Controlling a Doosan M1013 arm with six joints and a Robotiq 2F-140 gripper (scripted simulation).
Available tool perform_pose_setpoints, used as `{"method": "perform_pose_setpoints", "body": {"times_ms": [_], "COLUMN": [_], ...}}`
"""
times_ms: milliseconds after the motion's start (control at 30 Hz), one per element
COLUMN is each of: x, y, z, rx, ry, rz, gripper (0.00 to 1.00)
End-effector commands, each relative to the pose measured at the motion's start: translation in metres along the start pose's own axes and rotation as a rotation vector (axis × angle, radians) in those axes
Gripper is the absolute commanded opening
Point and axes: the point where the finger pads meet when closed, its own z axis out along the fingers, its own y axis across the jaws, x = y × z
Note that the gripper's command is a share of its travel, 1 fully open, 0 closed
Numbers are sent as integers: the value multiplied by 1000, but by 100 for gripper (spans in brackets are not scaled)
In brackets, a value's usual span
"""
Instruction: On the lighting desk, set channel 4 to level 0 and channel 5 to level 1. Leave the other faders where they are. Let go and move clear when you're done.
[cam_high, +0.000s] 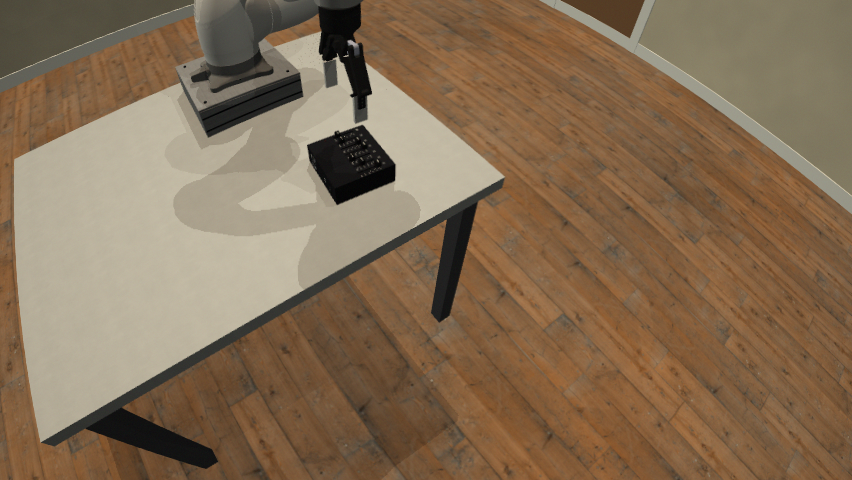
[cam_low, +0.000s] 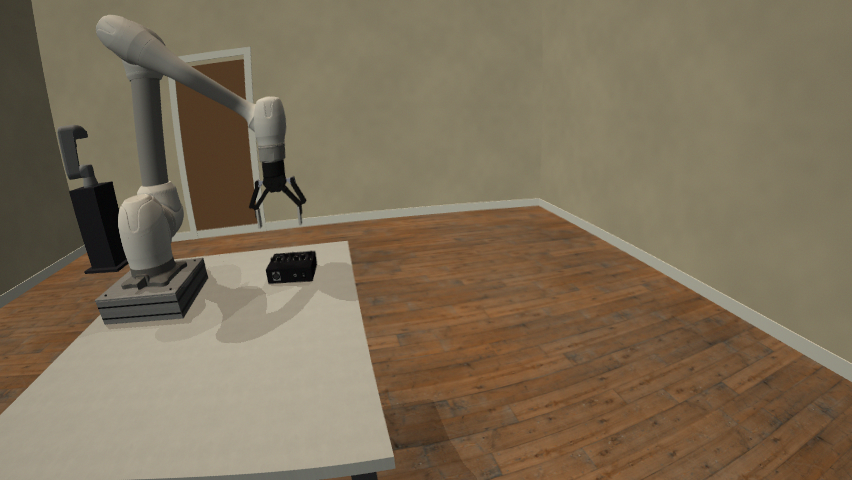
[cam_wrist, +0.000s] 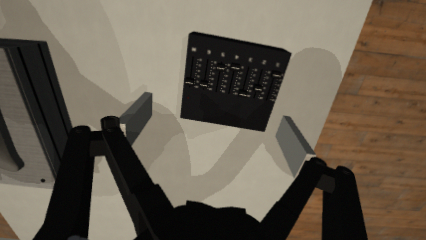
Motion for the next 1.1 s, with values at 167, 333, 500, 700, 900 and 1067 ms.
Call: {"method": "perform_pose_setpoints", "body": {"times_ms": [167, 333, 500, 700, 900, 1067], "x": [0, 0, 0, 0, 0, 0], "y": [0, 0, 0, 0, 0, 0], "z": [-11, -11, -11, -11, -11, -11], "rx": [0, 0, 0, 0, 0, 0], "ry": [0, 0, 0, 0, 0, 0], "rz": [0, 0, 0, 0, 0, 0], "gripper": [100, 100, 100, 100, 100, 100]}}
